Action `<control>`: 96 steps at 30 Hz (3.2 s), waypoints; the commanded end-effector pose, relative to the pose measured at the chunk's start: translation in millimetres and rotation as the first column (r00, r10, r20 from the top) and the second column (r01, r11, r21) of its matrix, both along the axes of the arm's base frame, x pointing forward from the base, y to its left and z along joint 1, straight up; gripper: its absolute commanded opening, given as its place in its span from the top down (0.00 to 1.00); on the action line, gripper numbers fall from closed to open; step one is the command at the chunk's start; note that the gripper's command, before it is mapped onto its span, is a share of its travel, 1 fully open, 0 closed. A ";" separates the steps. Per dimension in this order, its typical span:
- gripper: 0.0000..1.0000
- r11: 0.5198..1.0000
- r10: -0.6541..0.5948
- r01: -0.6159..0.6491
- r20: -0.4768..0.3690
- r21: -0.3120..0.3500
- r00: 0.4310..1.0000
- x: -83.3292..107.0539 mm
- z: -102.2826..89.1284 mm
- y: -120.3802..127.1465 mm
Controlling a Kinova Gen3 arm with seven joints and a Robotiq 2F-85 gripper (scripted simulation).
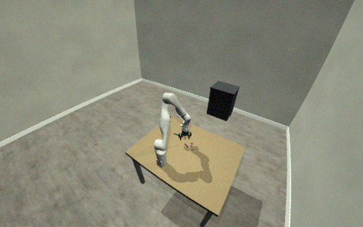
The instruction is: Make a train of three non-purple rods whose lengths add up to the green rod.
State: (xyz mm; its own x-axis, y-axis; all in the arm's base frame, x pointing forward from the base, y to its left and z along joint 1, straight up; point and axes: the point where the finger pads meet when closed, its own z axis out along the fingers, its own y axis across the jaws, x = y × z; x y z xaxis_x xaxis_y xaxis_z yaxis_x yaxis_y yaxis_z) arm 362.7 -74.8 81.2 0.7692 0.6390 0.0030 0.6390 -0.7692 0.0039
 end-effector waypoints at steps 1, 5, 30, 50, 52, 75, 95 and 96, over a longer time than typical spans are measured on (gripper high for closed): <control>0.00 1.000 0.000 0.000 0.001 0.000 1.000 0.4 0.5 -0.1; 0.00 1.000 0.000 0.000 0.001 0.000 1.000 0.4 0.5 -0.1; 0.00 1.000 0.000 0.000 0.001 0.000 1.000 0.4 0.5 -0.1; 0.00 1.000 0.000 0.000 0.001 0.000 1.000 0.4 0.5 -0.1; 0.00 1.000 0.000 0.000 0.001 0.000 1.000 0.4 0.5 -0.1; 0.00 0.978 -0.210 0.210 -0.020 0.001 0.977 -9.1 -2.9 -4.1; 0.00 0.655 -0.755 0.755 -0.051 -0.030 0.653 -31.7 -8.8 -14.5; 0.00 0.616 -0.787 0.787 -0.050 -0.033 0.614 -33.0 -9.0 -15.2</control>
State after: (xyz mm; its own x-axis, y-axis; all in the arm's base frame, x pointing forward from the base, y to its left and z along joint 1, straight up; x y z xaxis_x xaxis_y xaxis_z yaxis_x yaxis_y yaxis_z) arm 332.0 -90.2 73.6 0.9842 -0.1702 -0.0491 -0.1710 -0.9852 -0.0109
